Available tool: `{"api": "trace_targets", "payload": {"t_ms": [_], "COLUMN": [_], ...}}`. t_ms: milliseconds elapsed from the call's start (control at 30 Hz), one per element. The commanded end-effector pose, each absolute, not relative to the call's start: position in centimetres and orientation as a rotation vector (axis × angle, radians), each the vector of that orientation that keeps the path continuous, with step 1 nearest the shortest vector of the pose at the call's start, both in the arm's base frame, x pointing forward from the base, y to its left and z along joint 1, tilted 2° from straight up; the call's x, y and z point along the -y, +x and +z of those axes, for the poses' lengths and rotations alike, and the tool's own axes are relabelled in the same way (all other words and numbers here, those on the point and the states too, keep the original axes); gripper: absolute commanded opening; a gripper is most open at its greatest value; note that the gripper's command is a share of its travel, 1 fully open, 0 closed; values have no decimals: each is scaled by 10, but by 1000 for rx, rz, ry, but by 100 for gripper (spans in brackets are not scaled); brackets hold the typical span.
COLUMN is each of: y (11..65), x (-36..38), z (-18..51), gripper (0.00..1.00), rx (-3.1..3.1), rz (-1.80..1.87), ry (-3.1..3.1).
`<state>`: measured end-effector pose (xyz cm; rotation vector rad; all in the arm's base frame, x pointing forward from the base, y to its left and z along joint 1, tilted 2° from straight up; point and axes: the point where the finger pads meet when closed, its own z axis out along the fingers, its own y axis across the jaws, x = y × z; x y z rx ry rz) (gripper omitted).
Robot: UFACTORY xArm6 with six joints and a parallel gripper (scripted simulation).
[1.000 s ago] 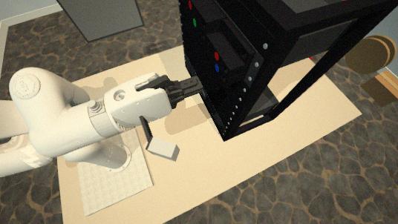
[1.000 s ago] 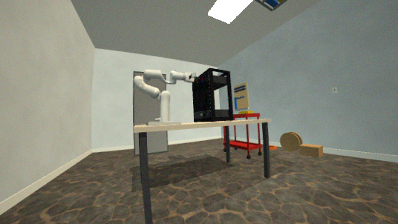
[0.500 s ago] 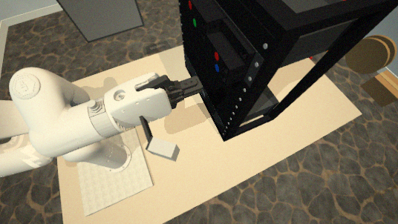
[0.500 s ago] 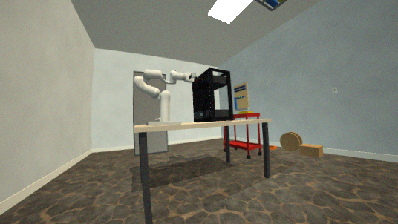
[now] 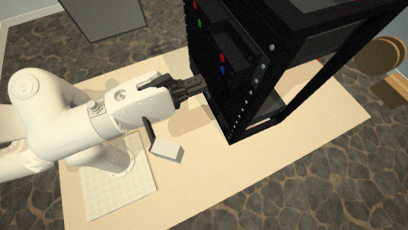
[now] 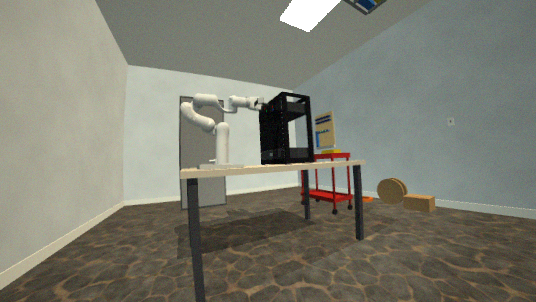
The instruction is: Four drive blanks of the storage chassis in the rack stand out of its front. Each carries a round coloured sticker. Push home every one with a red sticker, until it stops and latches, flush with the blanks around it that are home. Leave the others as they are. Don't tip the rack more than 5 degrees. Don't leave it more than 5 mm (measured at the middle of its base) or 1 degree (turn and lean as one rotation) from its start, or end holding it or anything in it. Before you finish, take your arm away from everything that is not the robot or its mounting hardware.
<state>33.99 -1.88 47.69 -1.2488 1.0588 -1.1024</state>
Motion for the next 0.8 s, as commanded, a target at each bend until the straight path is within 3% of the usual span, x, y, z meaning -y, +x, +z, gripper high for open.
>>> {"api": "trace_targets", "payload": {"t_ms": [0, 767], "y": [339, 305], "x": [16, -73], "z": [483, 536], "gripper": [0, 0], "rx": [-1044, -927], "rz": [-1093, -928], "ry": [-1253, -1402]}}
